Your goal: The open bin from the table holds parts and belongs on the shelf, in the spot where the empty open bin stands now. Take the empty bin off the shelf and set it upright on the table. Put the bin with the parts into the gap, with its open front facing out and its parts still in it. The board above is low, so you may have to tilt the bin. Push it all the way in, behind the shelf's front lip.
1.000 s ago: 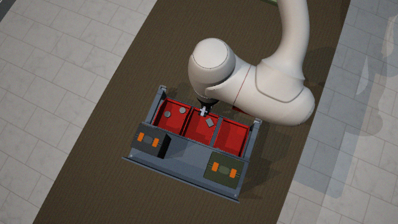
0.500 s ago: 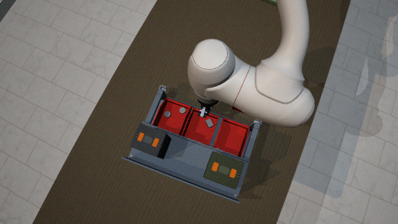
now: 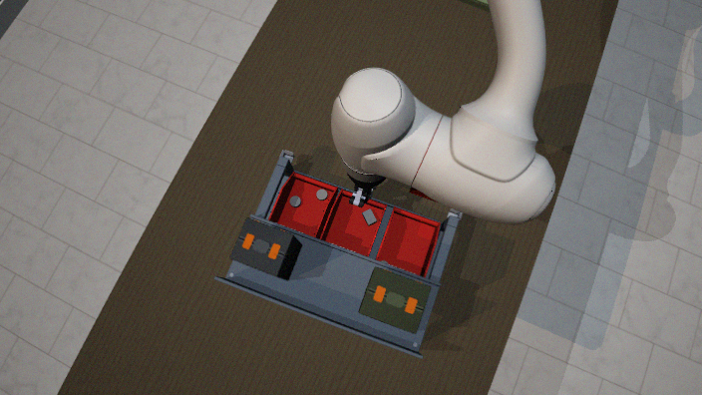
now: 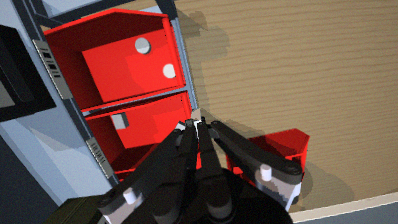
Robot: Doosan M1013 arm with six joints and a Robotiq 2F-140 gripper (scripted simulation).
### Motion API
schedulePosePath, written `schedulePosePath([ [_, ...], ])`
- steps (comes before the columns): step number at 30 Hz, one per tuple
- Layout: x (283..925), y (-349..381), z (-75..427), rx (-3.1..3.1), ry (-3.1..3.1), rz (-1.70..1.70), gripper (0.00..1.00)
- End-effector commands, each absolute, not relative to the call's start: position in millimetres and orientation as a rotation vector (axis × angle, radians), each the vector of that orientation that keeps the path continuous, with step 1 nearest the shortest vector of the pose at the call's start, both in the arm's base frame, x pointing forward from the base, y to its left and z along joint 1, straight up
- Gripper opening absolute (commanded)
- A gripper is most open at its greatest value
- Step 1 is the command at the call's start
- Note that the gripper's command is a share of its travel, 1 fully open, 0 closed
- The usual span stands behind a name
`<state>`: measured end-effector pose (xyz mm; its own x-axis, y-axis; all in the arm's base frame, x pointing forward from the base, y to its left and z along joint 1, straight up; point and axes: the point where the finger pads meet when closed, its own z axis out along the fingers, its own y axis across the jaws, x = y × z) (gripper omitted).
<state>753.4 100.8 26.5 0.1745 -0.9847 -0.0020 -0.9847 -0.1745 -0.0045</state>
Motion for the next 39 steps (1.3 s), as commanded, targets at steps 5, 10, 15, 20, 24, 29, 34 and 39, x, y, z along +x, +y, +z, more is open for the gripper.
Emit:
schedulePosePath([
  [5,747.4,99.7,32.7,-2.404,2.015,-0.002,0.10],
  [10,743.6,99.1,36.5,-2.404,2.015,-0.002,0.10],
  [15,737.8,98.0,42.3,-2.404,2.015,-0.002,0.10],
  [20,734.8,97.5,45.4,-2.404,2.015,-0.002,0.10],
  [24,734.4,97.4,45.7,-2.404,2.015,-0.002,0.10],
  [29,734.3,97.4,49.0,-2.404,2.015,-0.002,0.10],
  [34,734.2,97.3,78.7,-2.404,2.015,-0.002,0.10],
  [39,734.1,97.2,104.6,-2.404,2.015,-0.002,0.10],
])
